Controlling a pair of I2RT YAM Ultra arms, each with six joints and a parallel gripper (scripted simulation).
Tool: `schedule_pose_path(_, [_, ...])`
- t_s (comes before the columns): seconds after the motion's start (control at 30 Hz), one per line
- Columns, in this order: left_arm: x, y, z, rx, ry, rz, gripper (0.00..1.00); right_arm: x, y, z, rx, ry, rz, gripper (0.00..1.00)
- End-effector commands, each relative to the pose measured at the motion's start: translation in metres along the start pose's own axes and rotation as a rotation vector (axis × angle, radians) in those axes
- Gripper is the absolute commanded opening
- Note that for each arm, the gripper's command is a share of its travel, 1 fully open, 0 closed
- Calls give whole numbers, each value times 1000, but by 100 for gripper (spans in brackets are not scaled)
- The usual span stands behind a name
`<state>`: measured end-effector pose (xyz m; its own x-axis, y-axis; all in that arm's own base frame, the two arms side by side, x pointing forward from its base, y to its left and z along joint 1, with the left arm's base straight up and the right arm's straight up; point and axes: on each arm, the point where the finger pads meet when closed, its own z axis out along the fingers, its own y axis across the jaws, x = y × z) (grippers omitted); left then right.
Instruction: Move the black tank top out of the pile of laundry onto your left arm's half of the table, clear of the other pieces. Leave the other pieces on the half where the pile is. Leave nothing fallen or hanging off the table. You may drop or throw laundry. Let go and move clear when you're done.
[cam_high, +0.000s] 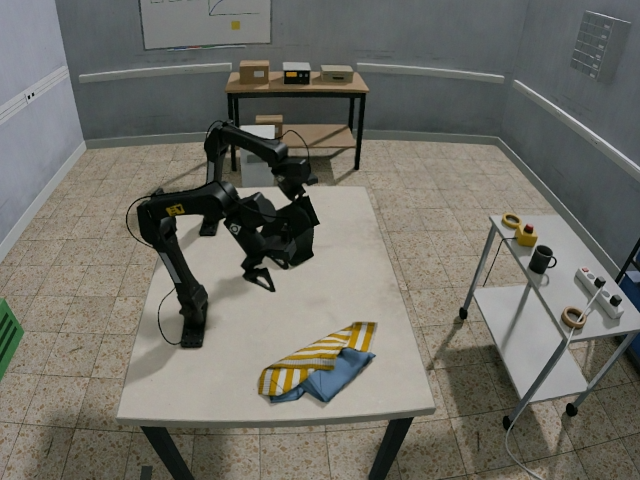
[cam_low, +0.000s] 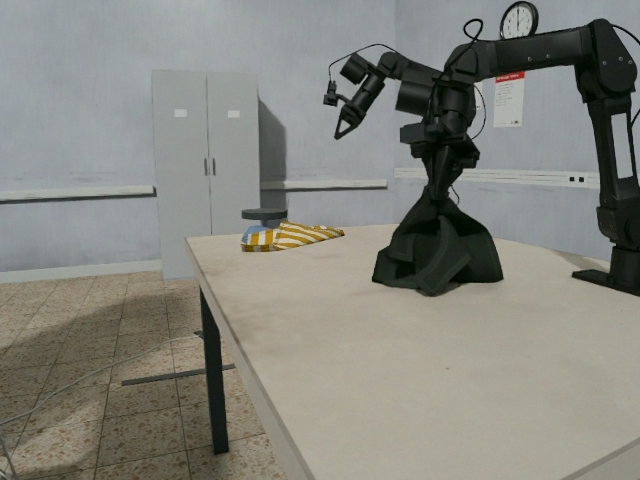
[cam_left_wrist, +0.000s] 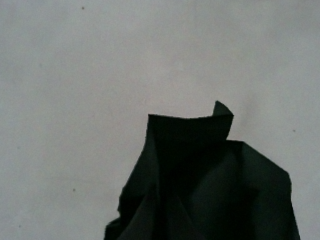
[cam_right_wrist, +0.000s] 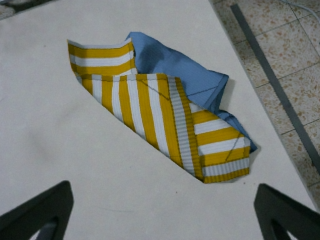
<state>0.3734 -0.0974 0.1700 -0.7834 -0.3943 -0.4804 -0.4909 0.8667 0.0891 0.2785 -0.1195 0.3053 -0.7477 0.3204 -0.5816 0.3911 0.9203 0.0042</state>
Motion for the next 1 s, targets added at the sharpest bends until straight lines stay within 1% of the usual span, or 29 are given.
schedule_pose_path(0.0, [-20,13,-30,-8,-97,-33,0,-16,0,-21,-2,-93,-4,92])
schedule_pose_path(0.37, [-40,17,-75,-10,-260,-45,0,-16,0,-21,-2,-93,-4,92])
schedule_pose_path(0.43, [-40,17,-75,-10,-260,-45,0,-16,0,-21,-2,-93,-4,92])
schedule_pose_path(0.47, [-40,14,-70,-29,-261,-33,0,-16,0,-21,-2,-93,-4,92])
schedule_pose_path(0.53, [-46,21,-87,-5,-300,-56,0,-16,0,-21,-2,-93,-4,92])
schedule_pose_path(0.6, [-49,22,-96,-3,-329,-61,0,-16,0,-21,-2,-93,-4,92])
schedule_pose_path(0.93, [-62,31,-135,-1,-459,-84,0,-16,0,-21,-2,-93,-4,92])
schedule_pose_path(0.97, [-62,31,-135,-1,-459,-84,0,-16,0,-21,-2,-93,-4,92])
